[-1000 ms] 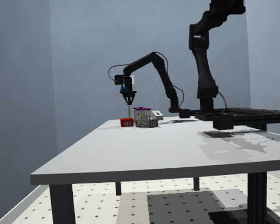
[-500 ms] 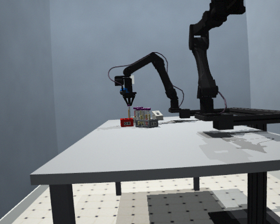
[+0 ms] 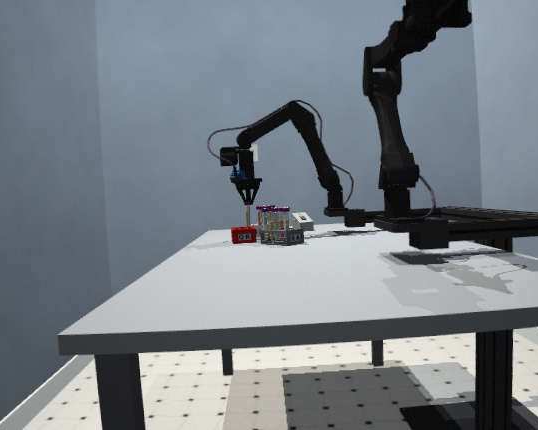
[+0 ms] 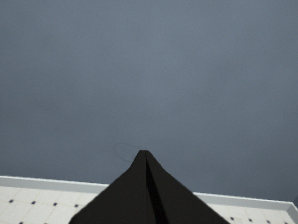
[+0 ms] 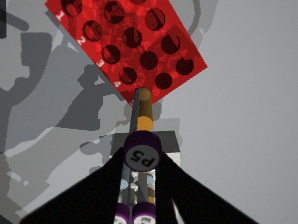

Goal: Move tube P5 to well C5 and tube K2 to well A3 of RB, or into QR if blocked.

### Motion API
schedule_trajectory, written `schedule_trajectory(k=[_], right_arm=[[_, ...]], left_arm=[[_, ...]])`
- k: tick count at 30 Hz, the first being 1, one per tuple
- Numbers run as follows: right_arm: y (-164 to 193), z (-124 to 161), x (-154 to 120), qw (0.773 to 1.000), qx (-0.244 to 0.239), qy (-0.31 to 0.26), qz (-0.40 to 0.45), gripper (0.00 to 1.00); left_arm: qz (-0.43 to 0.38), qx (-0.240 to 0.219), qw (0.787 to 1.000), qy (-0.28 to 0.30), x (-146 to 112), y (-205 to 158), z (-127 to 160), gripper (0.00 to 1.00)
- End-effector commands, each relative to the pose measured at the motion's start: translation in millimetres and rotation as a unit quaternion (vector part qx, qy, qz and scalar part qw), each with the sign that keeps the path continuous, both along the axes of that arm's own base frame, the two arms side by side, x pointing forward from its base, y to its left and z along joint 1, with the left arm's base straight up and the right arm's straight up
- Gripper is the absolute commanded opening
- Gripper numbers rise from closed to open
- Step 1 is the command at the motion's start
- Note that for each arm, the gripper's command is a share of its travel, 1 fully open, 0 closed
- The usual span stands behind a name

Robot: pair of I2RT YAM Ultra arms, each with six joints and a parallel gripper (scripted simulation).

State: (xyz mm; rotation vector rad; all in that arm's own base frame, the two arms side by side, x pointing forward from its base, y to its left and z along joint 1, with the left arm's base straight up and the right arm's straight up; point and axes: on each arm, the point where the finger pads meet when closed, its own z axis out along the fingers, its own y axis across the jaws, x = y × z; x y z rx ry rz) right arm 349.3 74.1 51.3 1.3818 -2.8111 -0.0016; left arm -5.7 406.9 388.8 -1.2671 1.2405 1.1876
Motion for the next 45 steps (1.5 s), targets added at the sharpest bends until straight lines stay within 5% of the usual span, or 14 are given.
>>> schedule_trajectory(k=[1, 45], right_arm=[[-3, -3, 0, 1.0, 0.005, -0.004, -0.002, 0.0], [-4, -22, 3, 1.0, 0.005, -0.006, -0.003, 0.0]], left_arm=[[0.0, 0.029, 1.0, 0.003, -2, -9, 27, 0.0], [0.0, 0.029, 1.0, 0.003, -2, -9, 27, 0.0]])
